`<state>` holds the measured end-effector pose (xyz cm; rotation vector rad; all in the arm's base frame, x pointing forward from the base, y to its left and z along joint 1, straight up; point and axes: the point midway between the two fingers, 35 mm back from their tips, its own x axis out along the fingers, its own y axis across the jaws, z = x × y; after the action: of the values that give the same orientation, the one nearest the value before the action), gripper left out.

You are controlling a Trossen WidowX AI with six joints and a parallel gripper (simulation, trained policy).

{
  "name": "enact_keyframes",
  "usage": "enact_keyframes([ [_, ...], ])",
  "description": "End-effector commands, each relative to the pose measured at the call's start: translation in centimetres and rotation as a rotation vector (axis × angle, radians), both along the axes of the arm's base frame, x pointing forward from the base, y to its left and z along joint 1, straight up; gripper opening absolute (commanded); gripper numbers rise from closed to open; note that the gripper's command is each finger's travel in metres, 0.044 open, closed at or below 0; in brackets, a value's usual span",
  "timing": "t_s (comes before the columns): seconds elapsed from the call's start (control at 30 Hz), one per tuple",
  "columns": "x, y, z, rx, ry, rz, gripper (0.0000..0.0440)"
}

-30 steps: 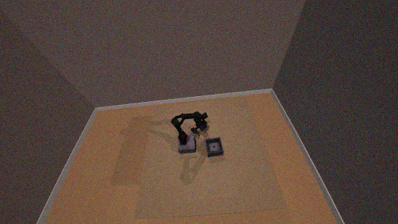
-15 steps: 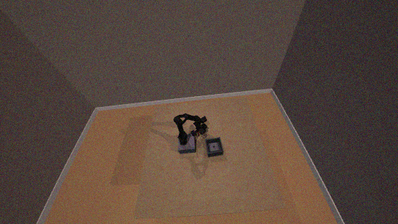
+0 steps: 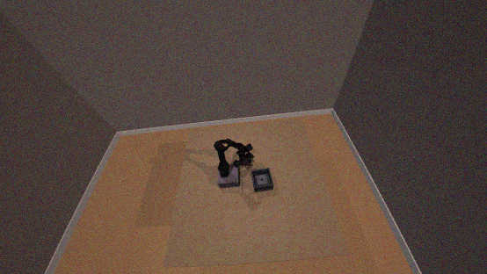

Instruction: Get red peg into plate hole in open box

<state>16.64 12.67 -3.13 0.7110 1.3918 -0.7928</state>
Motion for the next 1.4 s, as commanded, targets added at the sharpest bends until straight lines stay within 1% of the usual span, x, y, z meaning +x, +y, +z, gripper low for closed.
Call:
enact_keyframes([
  [0.0, -0.6, -0.4, -0.4, -0.008, 0.045, 0.001, 0.0086],
  [0.1, -0.4, -0.2, -0.3, 0.01, 0.059, -0.004, 0.0011],
  [0.13, -0.4, -0.2, -0.3, 0.014, 0.065, -0.006, 0.0],
  [0.73, 2.8, -2.0, 4.8, -0.07, -0.086, 0.106, 0.0],
  [1.03, 5.2, -3.1, 8.1, -0.106, -0.147, 0.144, 0.0],
  [1.37, 8.4, -5.0, 11.4, -0.135, -0.194, 0.141, 0.0],
])
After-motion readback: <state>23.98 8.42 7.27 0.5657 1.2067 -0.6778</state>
